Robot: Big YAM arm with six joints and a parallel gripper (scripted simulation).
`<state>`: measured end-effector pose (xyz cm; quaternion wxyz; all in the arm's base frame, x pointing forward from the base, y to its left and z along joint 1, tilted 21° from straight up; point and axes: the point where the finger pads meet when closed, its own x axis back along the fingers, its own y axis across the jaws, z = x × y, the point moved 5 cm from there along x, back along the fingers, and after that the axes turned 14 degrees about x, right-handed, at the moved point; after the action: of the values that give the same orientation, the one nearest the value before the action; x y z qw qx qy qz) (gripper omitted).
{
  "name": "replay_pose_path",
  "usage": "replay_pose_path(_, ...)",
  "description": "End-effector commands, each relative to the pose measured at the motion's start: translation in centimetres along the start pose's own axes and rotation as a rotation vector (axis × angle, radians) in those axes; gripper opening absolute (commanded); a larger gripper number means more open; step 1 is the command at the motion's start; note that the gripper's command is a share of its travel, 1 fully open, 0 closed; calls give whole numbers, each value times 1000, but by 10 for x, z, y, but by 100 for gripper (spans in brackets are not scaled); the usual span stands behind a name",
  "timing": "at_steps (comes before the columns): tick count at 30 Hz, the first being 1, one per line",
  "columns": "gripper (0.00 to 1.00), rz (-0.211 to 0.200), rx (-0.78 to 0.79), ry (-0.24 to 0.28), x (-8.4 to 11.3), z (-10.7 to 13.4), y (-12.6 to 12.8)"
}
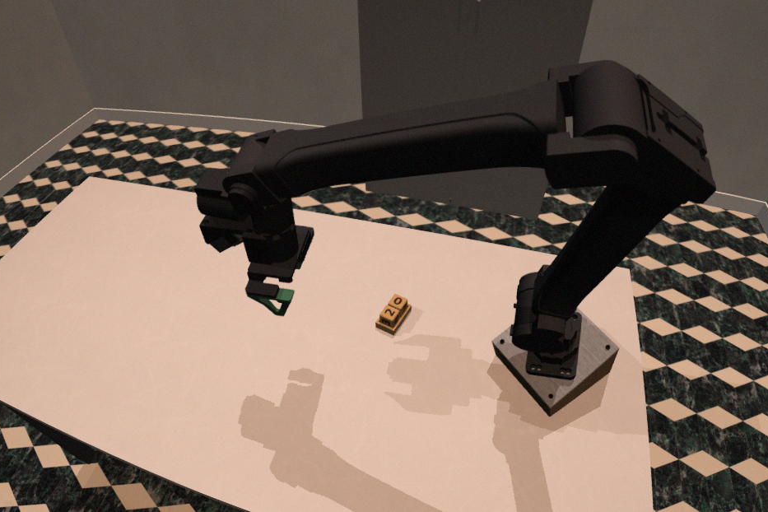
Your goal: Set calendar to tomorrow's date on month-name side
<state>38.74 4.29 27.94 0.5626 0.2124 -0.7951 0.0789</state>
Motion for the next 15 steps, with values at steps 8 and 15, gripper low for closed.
replay_pose_path(8, 100, 10, -296, 5, -20, 150, -85)
replay_pose_path(15, 100, -1, -374, 5, -28, 185, -91)
